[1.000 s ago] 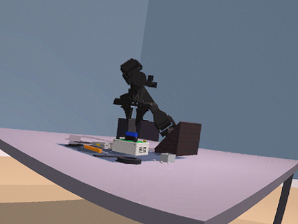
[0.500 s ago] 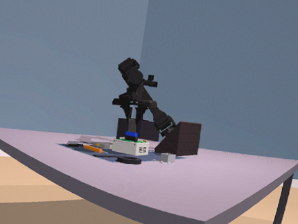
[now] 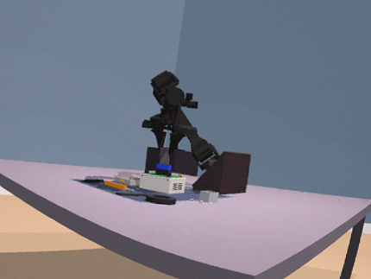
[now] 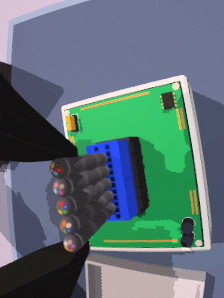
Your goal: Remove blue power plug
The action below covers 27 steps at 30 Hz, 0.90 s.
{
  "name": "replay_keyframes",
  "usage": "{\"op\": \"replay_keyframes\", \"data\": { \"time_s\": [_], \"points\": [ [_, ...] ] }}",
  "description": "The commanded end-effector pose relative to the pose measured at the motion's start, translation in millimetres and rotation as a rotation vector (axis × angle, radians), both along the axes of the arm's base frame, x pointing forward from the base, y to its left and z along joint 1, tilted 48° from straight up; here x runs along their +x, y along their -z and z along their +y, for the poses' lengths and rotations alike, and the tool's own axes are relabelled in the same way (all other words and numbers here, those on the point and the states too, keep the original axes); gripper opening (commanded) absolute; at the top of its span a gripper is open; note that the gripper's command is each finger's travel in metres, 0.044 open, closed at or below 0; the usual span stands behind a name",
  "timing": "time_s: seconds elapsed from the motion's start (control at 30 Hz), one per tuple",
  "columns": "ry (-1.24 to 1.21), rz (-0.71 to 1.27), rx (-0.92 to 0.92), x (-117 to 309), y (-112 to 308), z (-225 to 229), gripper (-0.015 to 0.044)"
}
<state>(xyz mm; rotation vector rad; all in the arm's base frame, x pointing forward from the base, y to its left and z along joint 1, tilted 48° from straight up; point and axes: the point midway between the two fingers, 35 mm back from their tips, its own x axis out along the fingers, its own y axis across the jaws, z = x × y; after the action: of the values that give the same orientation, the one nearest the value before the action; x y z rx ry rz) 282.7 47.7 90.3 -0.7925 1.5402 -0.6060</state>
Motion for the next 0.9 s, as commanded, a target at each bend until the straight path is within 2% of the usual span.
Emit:
{"op": "replay_keyframes", "data": {
  "time_s": [0.0, 0.13, 0.27, 0.63, 0.87],
  "points": [
    [-0.035, -0.016, -0.074, -1, 0, 17, 0.0000],
    [-0.032, -0.013, -0.051, -1, -2, 16, 0.0000],
    [-0.019, -0.004, 0.059, 1, -9, 10, 0.0000],
    [-0.019, -0.004, 0.059, 1, -16, 17, 0.0000],
    [-0.019, -0.004, 0.058, 1, 1, -1, 0.0000]
  ]
}}
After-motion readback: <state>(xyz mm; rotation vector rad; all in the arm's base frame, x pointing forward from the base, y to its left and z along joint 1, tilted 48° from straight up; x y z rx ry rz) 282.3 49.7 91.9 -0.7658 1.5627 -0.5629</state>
